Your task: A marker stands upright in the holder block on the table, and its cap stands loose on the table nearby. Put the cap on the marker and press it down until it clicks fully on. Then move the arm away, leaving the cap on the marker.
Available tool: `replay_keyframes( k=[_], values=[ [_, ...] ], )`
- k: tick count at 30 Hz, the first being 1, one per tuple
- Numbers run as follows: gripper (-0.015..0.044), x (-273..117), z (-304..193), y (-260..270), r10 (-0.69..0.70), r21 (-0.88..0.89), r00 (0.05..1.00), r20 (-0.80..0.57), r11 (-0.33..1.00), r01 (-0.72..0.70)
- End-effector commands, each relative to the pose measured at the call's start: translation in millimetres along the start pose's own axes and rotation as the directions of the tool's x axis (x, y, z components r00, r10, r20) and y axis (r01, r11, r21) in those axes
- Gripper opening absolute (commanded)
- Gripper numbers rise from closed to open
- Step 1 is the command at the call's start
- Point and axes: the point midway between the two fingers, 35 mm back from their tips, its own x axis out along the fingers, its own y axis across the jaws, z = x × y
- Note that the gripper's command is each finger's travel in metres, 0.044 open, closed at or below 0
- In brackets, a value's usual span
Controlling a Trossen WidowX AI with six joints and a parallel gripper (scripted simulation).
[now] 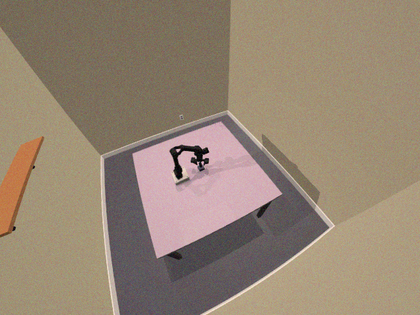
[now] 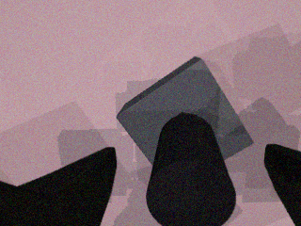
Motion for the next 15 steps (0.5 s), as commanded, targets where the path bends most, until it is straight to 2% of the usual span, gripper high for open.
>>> replay_keyframes(
  k=[1,4,9,13,15],
  values=[
    [0.0440,0,0,0,0.000,0.000,1.000,0.000,1.000,0.000],
    [0.0440,-10,1,-1,0.000,0.000,1.000,0.000,1.000,0.000],
    [0.0440,-73,0,0,0.000,0.000,1.000,0.000,1.000,0.000],
    [0.0440,-75,0,0,0.000,0.000,1.000,0.000,1.000,0.000],
    [0.0388,-75,0,0,0.000,0.058,1.000,0.000,0.998,0.000]
  ],
)
